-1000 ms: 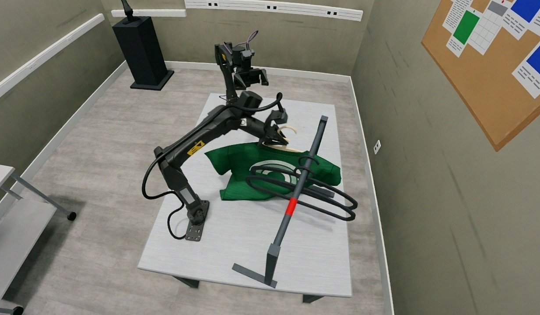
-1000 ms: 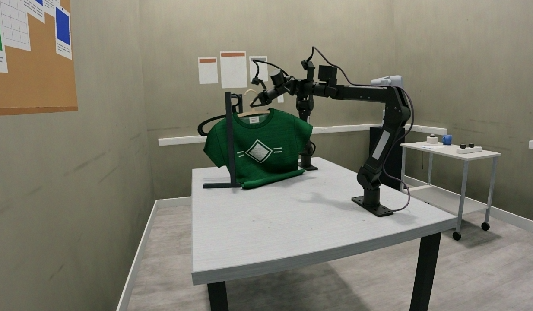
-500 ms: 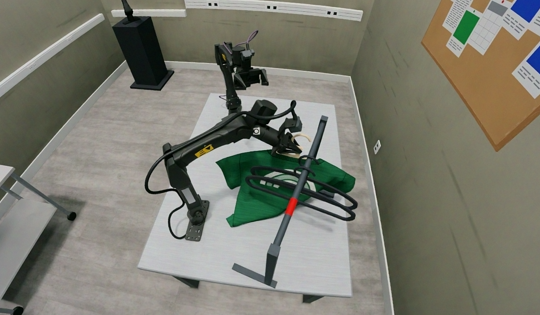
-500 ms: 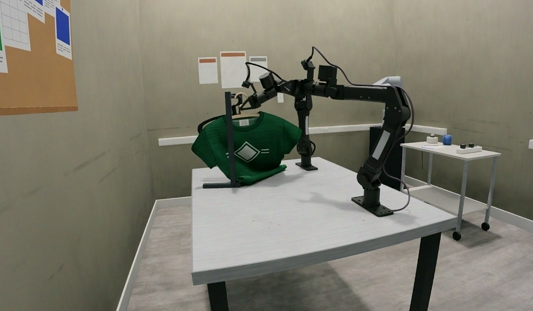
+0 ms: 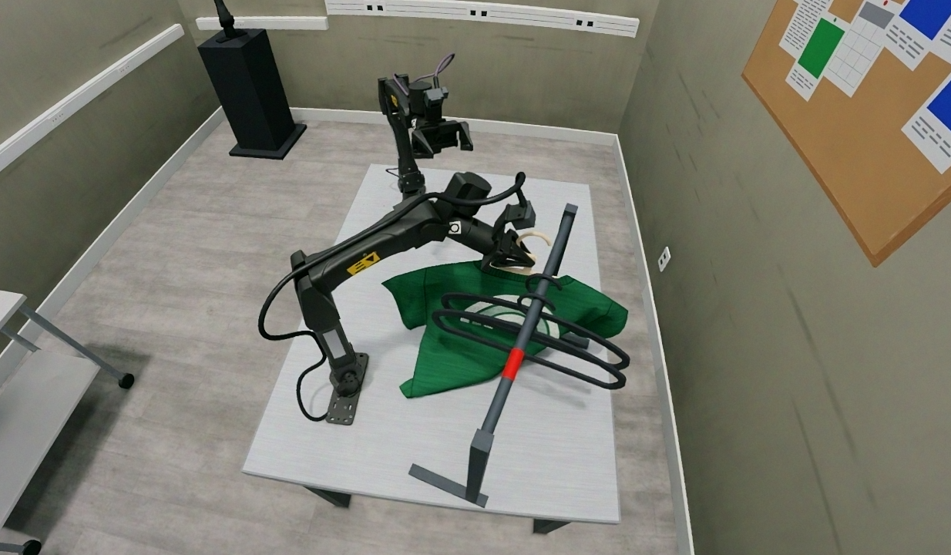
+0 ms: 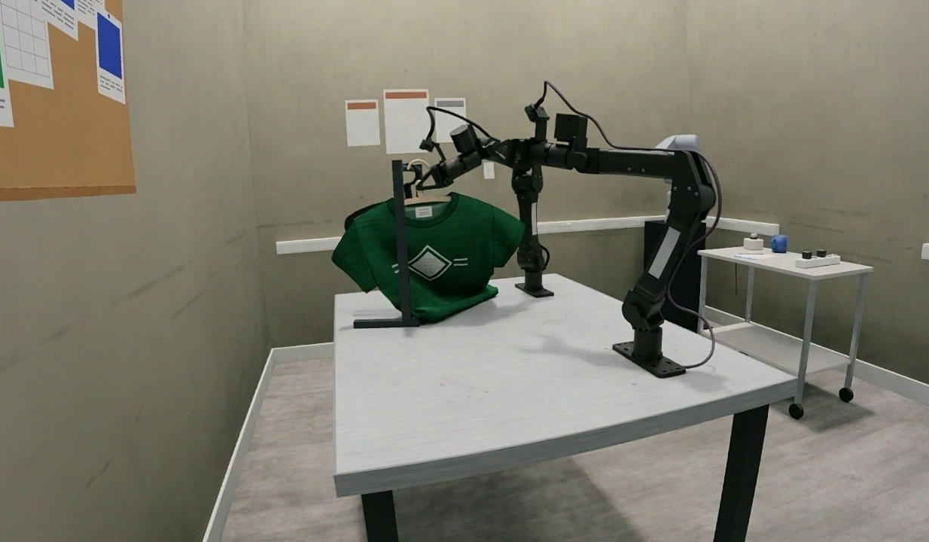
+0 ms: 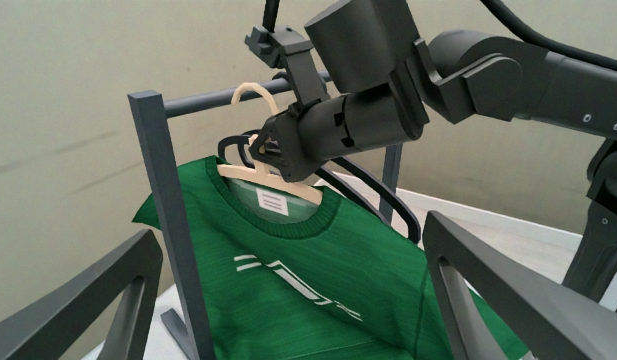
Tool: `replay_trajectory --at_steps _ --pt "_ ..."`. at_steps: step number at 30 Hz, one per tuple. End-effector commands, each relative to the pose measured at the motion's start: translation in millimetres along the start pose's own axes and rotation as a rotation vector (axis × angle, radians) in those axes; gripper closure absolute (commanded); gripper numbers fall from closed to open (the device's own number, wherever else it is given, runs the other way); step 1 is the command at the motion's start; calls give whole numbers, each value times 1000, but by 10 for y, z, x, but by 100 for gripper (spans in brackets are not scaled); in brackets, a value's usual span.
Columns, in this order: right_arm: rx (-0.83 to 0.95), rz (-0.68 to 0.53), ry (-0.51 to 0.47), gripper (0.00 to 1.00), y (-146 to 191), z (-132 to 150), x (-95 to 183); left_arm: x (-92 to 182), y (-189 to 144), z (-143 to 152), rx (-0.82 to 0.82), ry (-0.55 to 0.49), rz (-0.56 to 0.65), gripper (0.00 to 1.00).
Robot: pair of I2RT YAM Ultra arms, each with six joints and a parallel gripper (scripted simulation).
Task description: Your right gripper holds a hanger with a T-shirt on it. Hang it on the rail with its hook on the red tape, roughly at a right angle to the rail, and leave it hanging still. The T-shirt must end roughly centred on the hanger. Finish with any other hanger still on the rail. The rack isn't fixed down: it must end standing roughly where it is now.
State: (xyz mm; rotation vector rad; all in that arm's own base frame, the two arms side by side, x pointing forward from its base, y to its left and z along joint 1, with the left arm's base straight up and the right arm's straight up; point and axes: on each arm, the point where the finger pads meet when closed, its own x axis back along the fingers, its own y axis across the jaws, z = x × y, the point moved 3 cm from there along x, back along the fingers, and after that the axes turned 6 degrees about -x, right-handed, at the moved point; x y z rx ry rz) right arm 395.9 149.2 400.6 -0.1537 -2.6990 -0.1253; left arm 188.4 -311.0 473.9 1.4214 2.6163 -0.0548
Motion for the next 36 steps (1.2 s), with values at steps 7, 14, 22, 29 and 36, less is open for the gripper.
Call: replay_trajectory --at_steps 7,14,22,29,36 --pt "-95 -23 -167 99 -122 -558 357 -1 -11 -187 -1 -45 3 0" --pt "-98 -30 -157 99 -115 -540 358 -1 -11 -187 -1 -45 3 0" --pt "-101 -30 -164 99 -118 -559 370 -1 -11 -187 -1 -45 3 0" --pt "-123 -33 -202 99 -131 -656 414 -1 -11 -187 -1 -45 3 0" --pt "-128 -34 -212 99 -131 -686 426 -1 -11 -187 -1 -45 3 0"
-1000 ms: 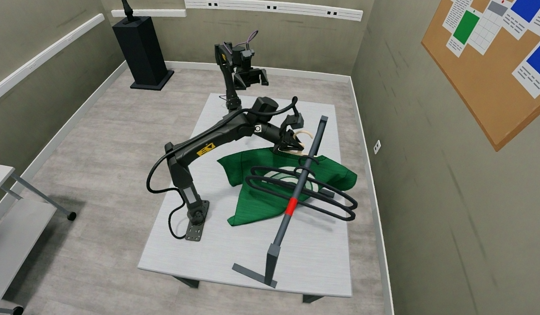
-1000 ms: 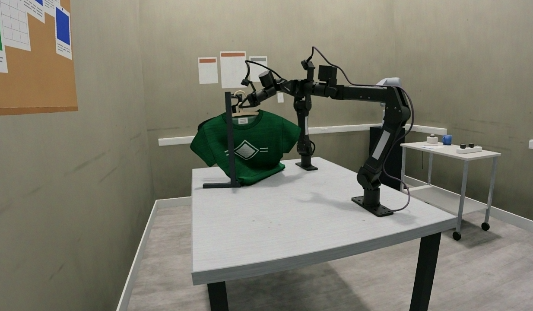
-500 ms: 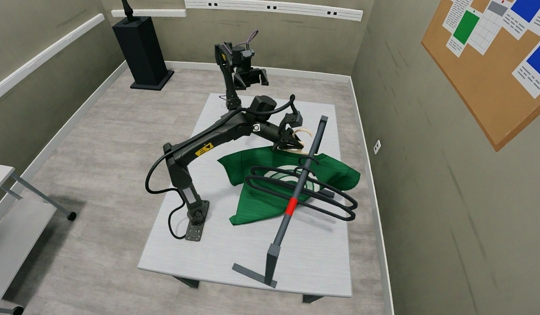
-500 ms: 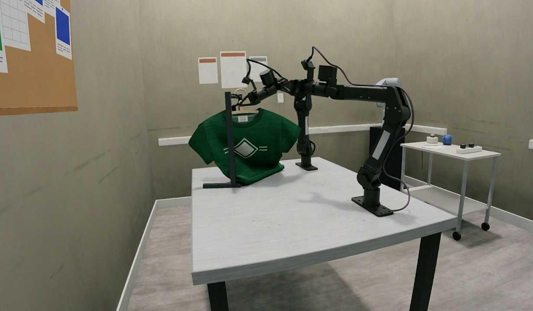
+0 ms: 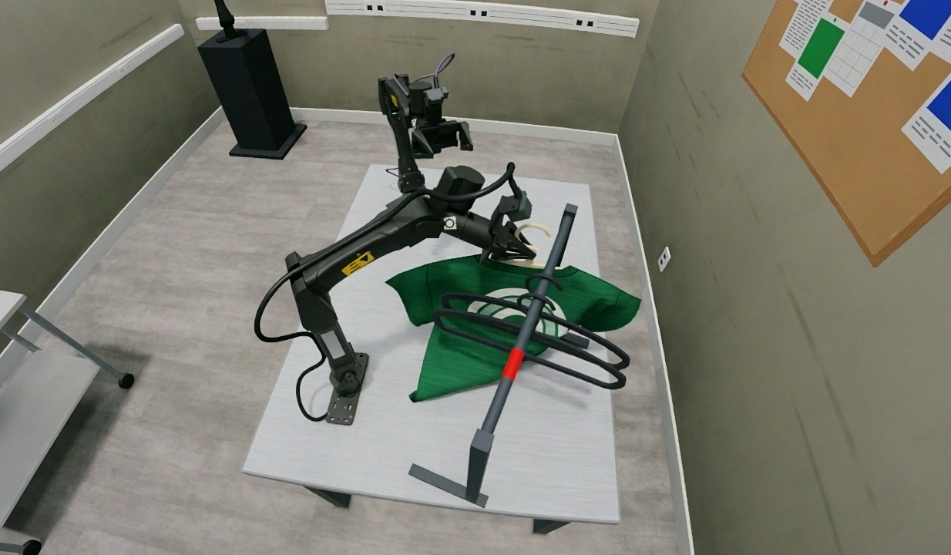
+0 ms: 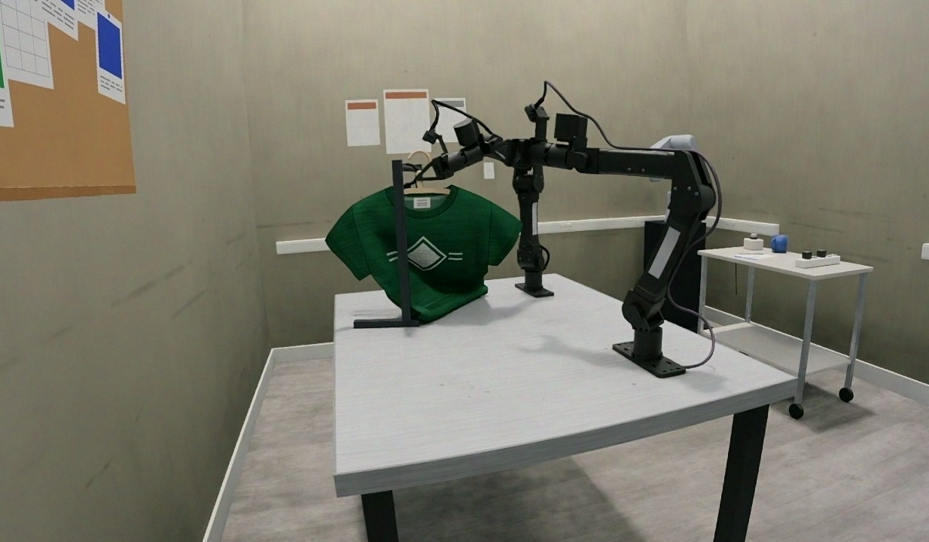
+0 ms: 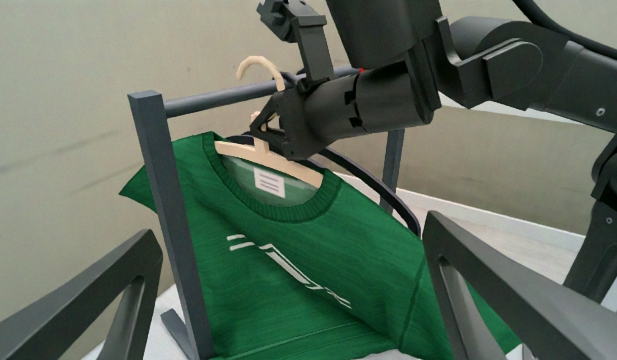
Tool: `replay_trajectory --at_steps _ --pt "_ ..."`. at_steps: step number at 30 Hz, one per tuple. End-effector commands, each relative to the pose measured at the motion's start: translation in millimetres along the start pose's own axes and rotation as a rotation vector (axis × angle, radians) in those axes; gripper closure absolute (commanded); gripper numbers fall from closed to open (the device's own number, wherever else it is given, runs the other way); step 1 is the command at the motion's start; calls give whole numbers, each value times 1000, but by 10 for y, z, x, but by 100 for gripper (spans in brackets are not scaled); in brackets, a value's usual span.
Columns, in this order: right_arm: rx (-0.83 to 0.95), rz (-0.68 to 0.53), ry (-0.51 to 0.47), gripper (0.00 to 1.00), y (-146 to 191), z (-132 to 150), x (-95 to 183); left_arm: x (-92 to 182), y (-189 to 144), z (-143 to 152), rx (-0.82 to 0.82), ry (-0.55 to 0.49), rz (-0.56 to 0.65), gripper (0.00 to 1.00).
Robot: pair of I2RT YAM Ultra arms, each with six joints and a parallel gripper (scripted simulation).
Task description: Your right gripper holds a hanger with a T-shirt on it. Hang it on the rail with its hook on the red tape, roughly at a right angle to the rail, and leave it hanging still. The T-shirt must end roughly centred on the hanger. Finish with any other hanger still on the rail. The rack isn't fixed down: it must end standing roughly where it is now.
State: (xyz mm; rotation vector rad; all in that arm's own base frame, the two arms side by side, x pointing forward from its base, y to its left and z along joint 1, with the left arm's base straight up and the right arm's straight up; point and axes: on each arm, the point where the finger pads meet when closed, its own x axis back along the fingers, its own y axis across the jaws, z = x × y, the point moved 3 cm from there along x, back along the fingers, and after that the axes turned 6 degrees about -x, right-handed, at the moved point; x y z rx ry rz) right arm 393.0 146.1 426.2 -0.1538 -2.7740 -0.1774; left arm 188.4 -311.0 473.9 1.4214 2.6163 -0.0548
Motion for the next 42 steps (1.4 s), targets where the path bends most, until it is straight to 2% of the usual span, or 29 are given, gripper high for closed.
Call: replay_trajectory --at_steps 1,5,10,13,23,37,42 --pt "-91 -19 -137 99 -92 -487 259 -1 -11 -187 -1 -45 3 0" --pt "-86 -21 -136 99 -86 -485 254 -1 -11 -187 -1 -45 3 0" --pt "-65 -38 -118 99 15 -447 53 -1 -11 -187 -1 -45 3 0" --pt "-64 -38 -120 99 14 -464 28 -1 -11 -187 -1 -45 3 0" --pt "-60 -8 -110 99 -26 -564 -337 -1 -11 -187 -1 -45 3 0" --pt "-67 -11 -121 99 -26 -601 -243 -1 -11 -187 -1 -45 3 0" --pt "-77 20 -138 99 -212 -659 -154 -1 -11 -187 -1 -45 3 0"
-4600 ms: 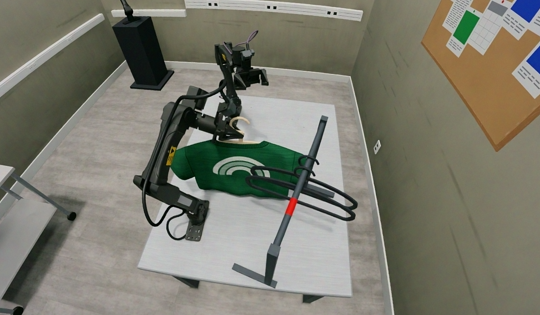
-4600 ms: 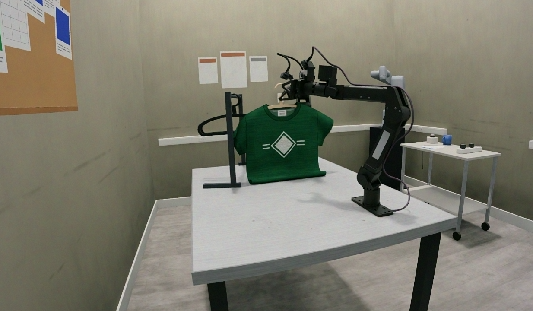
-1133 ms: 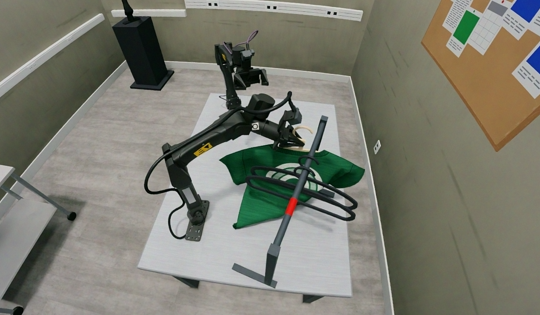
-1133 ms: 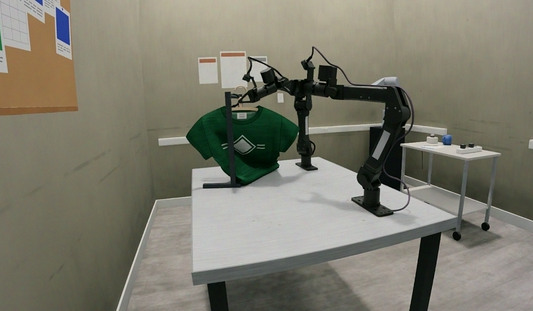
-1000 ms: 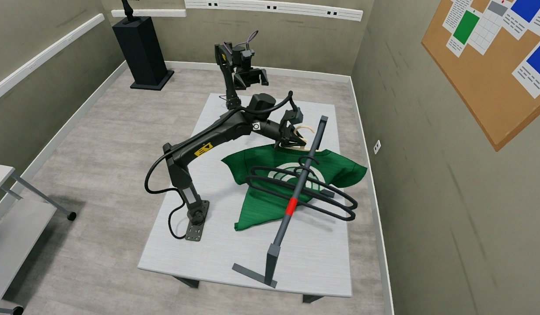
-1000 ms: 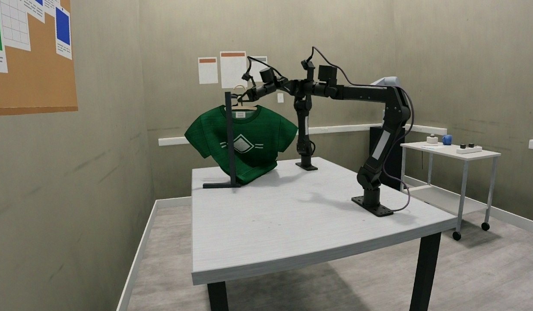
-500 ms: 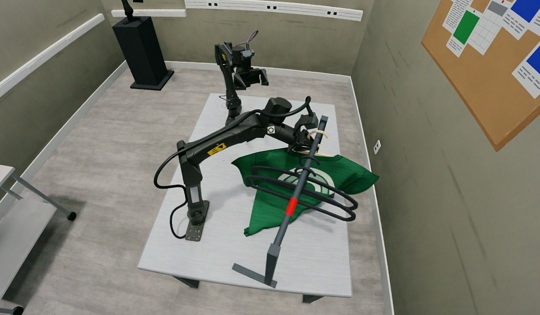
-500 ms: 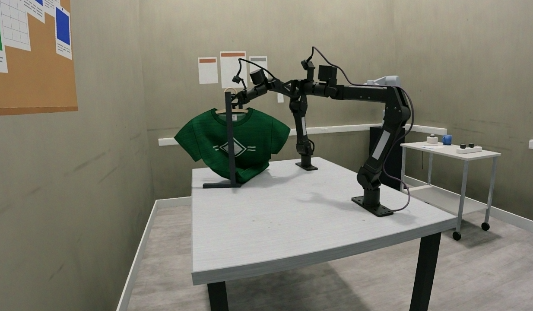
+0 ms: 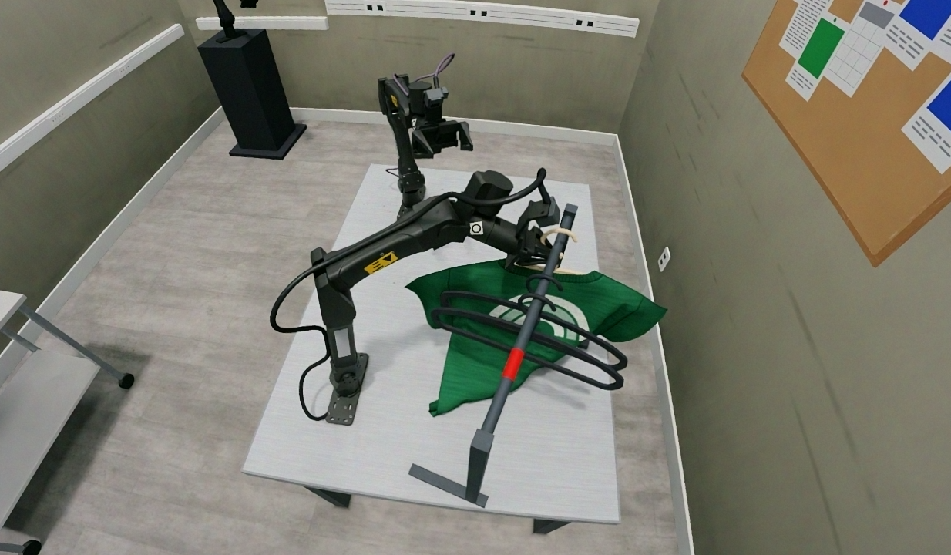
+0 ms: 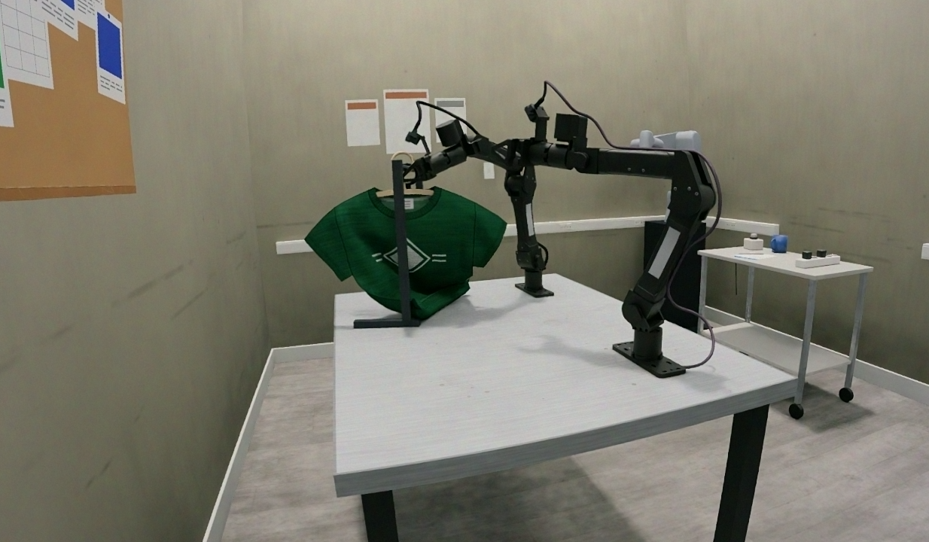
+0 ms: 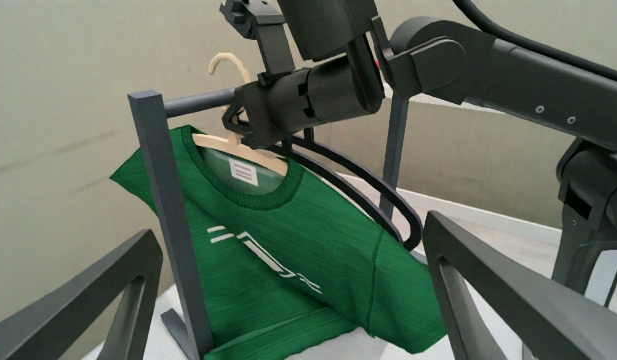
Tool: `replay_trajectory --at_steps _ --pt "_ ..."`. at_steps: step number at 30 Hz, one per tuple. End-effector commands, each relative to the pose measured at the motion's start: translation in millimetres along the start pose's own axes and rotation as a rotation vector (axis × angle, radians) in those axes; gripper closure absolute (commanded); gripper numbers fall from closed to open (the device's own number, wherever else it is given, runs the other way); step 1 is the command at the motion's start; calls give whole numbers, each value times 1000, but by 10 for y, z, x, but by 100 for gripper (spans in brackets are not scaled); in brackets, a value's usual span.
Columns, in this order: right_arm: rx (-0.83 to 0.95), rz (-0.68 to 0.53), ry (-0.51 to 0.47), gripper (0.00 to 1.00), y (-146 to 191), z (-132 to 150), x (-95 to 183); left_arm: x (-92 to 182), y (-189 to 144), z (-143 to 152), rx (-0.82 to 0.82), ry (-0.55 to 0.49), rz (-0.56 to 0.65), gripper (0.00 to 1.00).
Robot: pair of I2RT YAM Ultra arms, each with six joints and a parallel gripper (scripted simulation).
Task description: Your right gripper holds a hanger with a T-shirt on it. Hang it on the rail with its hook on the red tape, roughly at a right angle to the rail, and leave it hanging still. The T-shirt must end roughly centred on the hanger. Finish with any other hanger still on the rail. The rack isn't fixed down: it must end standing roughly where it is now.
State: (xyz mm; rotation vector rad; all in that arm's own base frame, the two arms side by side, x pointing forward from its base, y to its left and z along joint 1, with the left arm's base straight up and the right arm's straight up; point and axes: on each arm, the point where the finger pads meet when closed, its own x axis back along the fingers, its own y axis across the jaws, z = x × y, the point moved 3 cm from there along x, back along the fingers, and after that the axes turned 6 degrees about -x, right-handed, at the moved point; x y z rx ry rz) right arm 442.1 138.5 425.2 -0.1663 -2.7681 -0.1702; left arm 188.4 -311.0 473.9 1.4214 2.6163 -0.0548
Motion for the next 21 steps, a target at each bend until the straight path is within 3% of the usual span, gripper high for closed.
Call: replay_trajectory --at_steps 1,5,21 --pt "-91 21 -152 99 -235 -523 337 -1 -11 -187 -1 -45 3 0" --pt "-79 11 -138 99 -233 -459 299 -1 -11 -187 -1 -45 3 0" --pt "-58 -8 -119 99 -867 -388 393 -1 -11 -187 -1 -45 3 0"
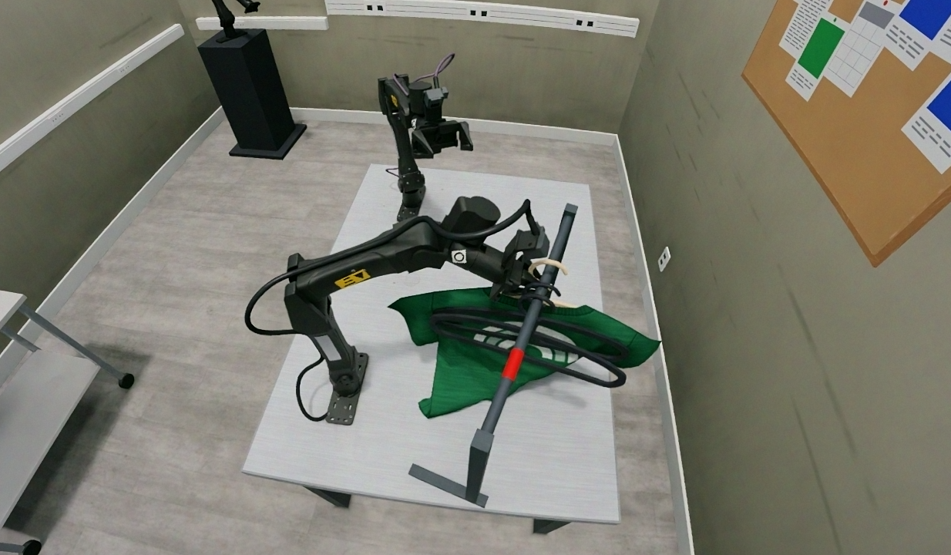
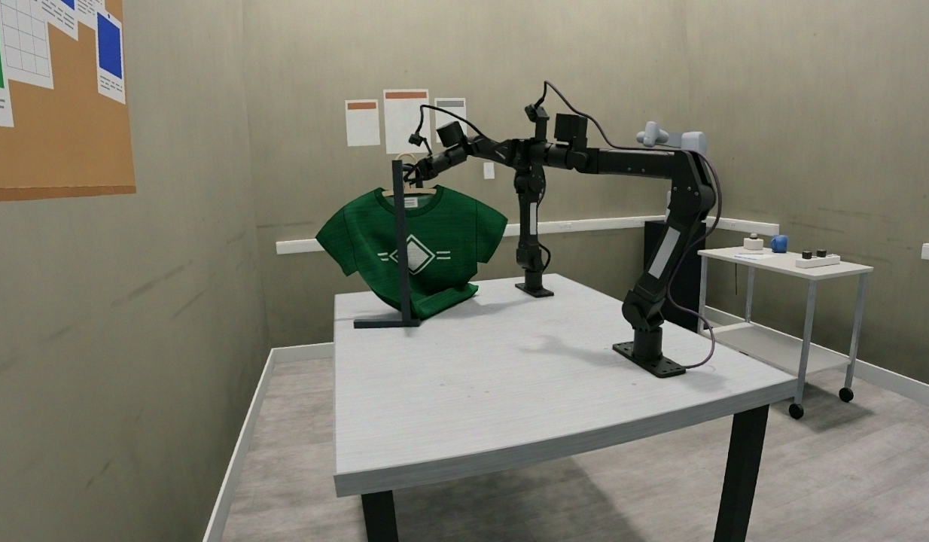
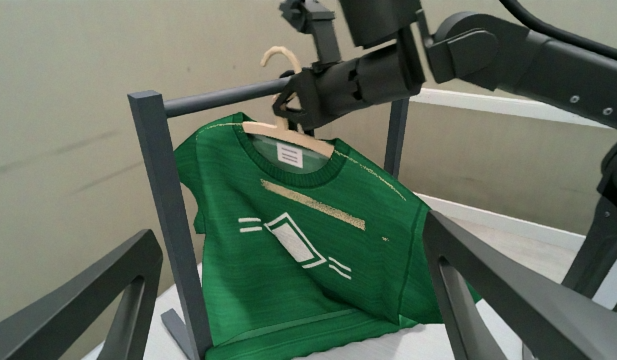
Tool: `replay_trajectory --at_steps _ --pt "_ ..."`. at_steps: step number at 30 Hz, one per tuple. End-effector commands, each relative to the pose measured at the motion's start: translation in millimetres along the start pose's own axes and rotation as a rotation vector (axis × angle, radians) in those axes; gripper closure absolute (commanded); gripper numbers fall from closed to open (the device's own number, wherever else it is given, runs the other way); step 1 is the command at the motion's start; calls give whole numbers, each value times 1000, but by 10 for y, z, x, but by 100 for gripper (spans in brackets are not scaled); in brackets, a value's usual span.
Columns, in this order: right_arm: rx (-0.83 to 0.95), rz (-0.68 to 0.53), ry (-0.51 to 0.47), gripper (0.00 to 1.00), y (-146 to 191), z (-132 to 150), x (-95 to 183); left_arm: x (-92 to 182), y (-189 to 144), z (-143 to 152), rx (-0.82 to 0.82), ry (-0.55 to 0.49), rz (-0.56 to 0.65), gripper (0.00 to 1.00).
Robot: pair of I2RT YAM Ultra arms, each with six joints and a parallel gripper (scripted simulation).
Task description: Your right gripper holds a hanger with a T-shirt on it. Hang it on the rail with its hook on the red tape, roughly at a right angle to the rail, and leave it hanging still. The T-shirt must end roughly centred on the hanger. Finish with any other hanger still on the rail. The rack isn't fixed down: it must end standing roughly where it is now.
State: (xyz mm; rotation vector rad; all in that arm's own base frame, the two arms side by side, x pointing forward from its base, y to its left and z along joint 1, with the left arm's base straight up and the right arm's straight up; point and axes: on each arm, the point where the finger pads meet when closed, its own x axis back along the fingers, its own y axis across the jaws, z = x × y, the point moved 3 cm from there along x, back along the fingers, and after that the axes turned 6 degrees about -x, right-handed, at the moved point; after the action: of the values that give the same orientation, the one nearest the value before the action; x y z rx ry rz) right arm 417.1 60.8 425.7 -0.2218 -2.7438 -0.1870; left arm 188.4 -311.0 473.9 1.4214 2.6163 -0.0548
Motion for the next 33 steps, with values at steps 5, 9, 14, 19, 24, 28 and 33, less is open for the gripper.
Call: replay_trajectory --at_steps 5,9,14,19,24,28,33 --pt "-37 -26 -126 99 -353 -338 271 -1 -11 -187 -1 -45 3 0" --pt "-36 -41 -136 99 -560 -367 309 -1 -11 -187 -1 -45 3 0" --pt "-31 -38 -126 99 -853 -353 355 -1 -11 -187 -1 -45 3 0" --pt "-26 -61 -126 99 -1025 -366 397 -1 -11 -187 -1 -45 3 0" --pt "-25 -50 -130 99 -1248 -386 437 -1 -11 -187 -1 -45 3 0" --pt "-25 -32 -133 99 -1462 -399 470 -1 -11 -187 -1 -45 3 0" --pt "-17 -54 -140 99 -1588 -451 497 -1 -11 -187 -1 -45 3 0"
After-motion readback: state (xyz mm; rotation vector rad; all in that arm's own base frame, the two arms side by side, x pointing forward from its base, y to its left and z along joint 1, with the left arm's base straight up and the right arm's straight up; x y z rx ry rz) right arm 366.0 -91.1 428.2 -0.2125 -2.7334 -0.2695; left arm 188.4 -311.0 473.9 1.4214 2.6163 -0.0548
